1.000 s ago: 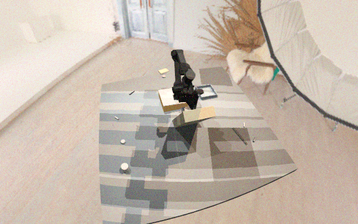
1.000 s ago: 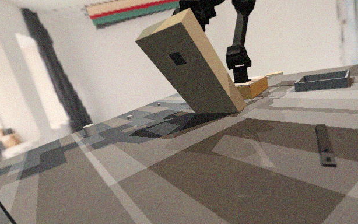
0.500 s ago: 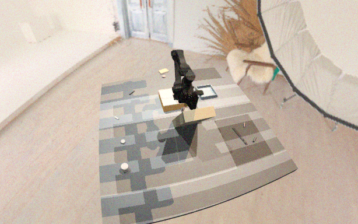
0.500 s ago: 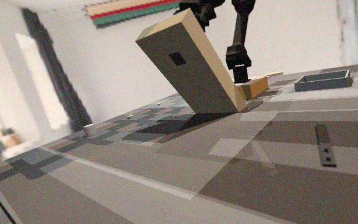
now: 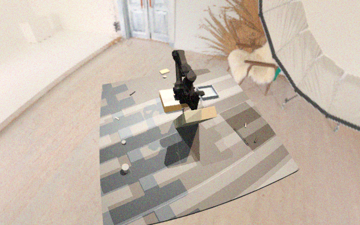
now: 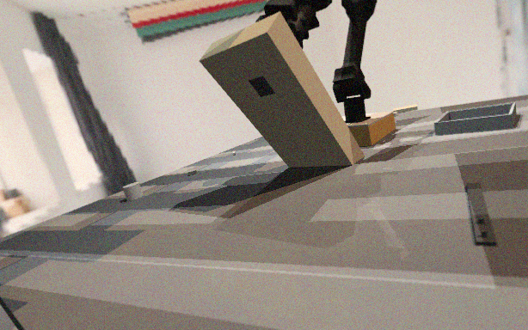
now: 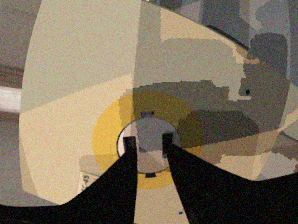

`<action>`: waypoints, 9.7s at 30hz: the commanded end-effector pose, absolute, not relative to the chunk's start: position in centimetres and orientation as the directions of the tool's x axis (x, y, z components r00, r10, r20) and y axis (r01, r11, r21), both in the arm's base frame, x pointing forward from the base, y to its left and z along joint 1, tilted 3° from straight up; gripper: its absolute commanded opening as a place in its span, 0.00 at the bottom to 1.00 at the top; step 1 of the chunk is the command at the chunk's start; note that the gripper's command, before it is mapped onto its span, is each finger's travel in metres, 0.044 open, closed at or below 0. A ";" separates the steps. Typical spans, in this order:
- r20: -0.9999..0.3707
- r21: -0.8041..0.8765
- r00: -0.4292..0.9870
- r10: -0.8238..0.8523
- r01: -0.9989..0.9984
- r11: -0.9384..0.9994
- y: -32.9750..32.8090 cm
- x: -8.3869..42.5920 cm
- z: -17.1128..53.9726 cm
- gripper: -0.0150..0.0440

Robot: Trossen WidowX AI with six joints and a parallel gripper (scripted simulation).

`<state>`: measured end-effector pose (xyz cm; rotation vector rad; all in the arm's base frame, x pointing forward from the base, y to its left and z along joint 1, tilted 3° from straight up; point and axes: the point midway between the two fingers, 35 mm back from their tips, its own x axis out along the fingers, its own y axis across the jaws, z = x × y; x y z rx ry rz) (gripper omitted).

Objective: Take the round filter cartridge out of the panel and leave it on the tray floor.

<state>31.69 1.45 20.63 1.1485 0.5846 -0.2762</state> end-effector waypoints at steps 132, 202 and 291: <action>-0.565 0.759 0.821 0.086 0.476 0.444 1.6 33.2 19.7 0.25; -0.571 -0.298 0.816 0.084 -0.302 0.906 0.9 27.1 23.8 0.25; -0.864 0.041 0.499 0.073 -0.074 0.996 1.3 23.4 18.7 0.77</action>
